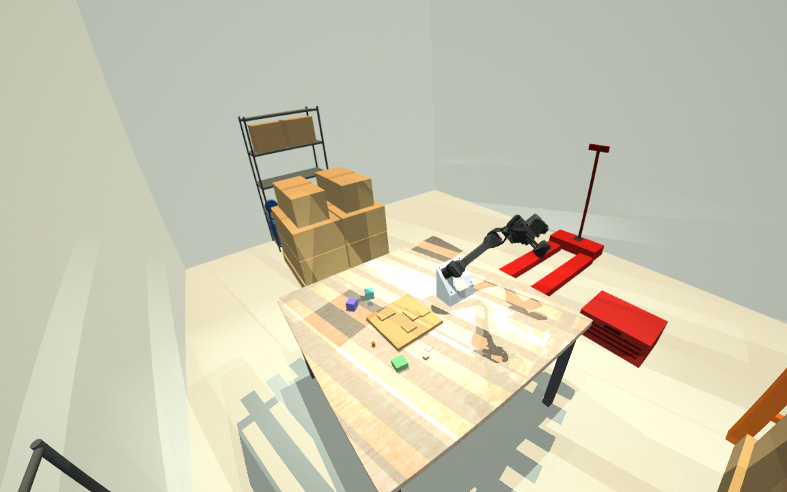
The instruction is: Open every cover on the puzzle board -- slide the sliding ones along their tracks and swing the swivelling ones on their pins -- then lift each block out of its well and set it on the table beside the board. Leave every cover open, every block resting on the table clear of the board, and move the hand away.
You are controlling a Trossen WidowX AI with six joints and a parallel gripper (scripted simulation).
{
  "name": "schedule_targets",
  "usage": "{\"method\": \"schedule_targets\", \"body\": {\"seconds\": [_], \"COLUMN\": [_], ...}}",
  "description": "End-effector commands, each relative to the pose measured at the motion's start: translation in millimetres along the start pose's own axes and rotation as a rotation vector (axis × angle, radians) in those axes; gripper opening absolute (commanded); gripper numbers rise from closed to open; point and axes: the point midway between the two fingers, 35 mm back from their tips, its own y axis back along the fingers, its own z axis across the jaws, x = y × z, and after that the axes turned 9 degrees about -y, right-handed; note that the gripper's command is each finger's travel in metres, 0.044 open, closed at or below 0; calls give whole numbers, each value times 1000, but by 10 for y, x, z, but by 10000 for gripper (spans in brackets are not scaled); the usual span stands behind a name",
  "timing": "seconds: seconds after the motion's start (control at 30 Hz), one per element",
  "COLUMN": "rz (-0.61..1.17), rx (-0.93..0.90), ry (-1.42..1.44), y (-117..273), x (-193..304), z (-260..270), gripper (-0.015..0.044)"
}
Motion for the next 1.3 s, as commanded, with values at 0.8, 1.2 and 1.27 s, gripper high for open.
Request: {"method": "schedule_targets", "body": {"seconds": [0.8, 1.2, 1.27], "rz": [168, 299, 326], "rx": [104, 117, 117], "ry": [87, 124, 124], "y": [-182, -255, -268], "x": [695, 1178, 1281], "z": [-316, -479, -510], "gripper": [0, 0, 0]}}
